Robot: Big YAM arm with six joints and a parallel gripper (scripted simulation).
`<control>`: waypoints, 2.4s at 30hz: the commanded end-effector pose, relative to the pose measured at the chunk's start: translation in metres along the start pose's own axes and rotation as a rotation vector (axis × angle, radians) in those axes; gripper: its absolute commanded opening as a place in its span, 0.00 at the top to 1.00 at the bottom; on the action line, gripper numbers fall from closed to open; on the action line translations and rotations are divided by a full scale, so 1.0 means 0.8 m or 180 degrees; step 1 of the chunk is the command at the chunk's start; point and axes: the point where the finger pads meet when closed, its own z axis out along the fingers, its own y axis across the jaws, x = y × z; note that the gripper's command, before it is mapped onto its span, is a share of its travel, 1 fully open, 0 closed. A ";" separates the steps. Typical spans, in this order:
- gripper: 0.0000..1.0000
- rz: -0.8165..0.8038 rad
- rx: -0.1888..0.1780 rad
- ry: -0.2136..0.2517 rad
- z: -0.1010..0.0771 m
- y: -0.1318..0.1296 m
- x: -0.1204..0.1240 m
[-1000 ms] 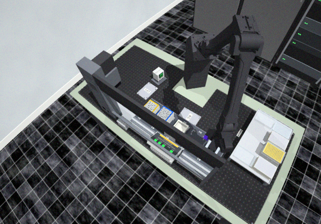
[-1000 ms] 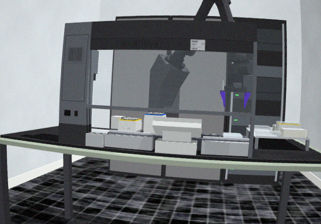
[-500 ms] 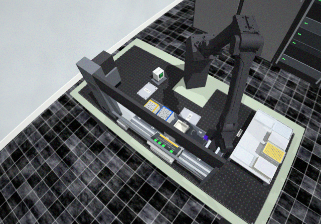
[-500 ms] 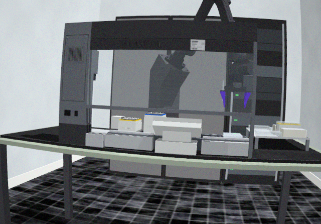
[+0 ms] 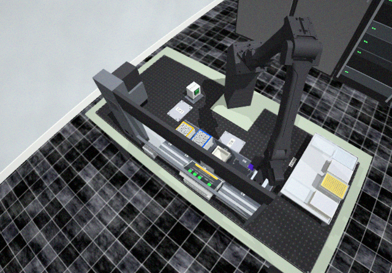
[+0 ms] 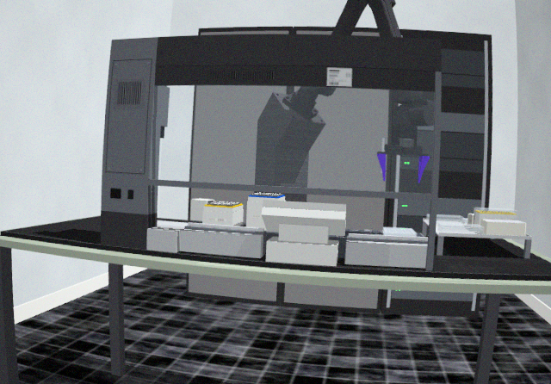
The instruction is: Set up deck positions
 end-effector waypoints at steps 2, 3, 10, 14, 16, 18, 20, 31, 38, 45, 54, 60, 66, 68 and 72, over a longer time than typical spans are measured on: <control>0.00 0.0043 -0.0059 -0.0089 -0.031 0.008 -0.010; 0.00 0.0030 -0.0062 -0.0086 -0.035 0.008 -0.009; 0.00 0.0025 -0.0036 -0.0079 -0.052 0.002 -0.010; 0.00 0.0026 0.0009 -0.0017 -0.034 -0.004 -0.003; 0.00 0.0025 0.0007 -0.0018 -0.034 -0.004 -0.004; 0.00 0.0025 0.0007 -0.0018 -0.034 -0.004 -0.004; 0.00 0.0118 -0.0099 -0.0157 -0.056 -0.004 -0.012; 0.00 0.0046 -0.0086 -0.0152 -0.052 -0.062 0.028; 0.00 0.0045 -0.0081 -0.0149 -0.050 -0.088 0.046; 0.00 0.0044 -0.0074 -0.0145 -0.048 -0.125 0.072; 0.00 0.0043 -0.0066 -0.0141 -0.046 -0.162 0.097; 0.00 0.0046 -0.0047 -0.0117 -0.042 -0.195 0.121; 0.00 0.0048 -0.0036 -0.0106 -0.040 -0.228 0.144; 0.00 0.0050 -0.0031 -0.0097 -0.039 -0.234 0.149; 0.00 0.0065 -0.0001 -0.0047 -0.034 -0.254 0.165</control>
